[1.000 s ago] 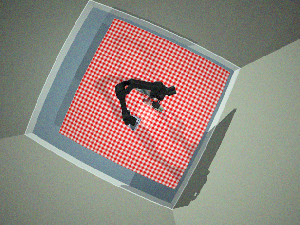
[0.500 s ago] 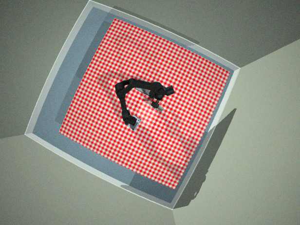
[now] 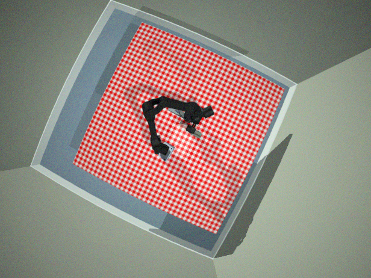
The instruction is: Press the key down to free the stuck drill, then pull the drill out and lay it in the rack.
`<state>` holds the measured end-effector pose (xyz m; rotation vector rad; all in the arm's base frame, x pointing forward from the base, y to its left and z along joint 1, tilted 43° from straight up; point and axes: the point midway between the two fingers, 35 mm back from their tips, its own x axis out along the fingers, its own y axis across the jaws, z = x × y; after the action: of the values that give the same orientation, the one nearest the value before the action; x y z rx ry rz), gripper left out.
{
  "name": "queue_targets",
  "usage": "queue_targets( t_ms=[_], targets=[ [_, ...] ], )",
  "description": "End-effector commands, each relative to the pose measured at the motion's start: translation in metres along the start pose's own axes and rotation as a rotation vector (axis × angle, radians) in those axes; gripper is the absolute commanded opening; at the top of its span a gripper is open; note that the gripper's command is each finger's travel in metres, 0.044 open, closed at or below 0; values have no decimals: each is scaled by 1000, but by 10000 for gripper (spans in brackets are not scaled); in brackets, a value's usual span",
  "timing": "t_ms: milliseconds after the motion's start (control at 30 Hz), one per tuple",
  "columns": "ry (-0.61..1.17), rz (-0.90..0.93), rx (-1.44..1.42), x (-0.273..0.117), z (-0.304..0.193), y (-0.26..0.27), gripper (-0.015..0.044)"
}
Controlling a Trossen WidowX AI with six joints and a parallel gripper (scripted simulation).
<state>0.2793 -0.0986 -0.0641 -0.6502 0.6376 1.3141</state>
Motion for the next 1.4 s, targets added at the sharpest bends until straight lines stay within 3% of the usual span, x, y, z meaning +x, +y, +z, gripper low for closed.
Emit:
queue_targets(
  t_ms=[0, 400, 633, 1367],
  targets=[
    [0, 0, 0, 0, 0, 0, 361],
    [0, 0, 0, 0, 0, 0, 46],
    [0, 0, 0, 0, 0, 0, 0],
    [-6, 2, 8, -1, -27, 0, 0]
  ],
)
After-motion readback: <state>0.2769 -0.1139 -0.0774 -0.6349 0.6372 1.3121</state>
